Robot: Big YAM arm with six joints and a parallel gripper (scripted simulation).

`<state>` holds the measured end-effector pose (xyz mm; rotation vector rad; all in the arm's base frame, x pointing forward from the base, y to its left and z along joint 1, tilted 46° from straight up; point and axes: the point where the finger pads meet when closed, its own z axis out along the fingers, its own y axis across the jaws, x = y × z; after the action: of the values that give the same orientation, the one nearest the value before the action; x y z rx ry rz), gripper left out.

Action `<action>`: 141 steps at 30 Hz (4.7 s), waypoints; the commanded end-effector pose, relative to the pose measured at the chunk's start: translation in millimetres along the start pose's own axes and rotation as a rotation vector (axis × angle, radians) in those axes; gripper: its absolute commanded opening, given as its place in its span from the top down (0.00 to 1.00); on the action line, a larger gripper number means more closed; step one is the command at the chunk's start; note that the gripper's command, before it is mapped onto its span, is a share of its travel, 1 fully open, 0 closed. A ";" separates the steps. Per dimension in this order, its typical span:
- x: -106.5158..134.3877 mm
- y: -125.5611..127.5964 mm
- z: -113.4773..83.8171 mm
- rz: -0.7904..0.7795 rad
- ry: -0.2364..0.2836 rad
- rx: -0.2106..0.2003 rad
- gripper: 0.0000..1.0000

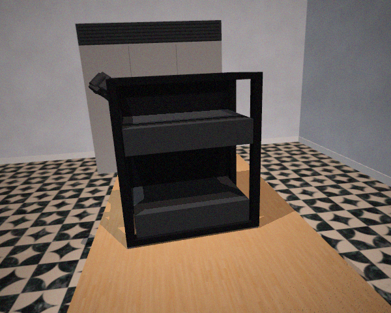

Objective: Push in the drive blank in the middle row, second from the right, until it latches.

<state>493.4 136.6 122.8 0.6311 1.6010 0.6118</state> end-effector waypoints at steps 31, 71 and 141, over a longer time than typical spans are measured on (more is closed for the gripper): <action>9.9 -0.7 -92.1 0.006 0.013 -0.004 1.00; -5.8 30.6 -197.2 0.041 -0.008 -0.026 1.00; -5.5 12.6 -251.8 0.011 0.004 0.004 1.00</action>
<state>242.9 130.0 154.2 0.6298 1.6165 0.6017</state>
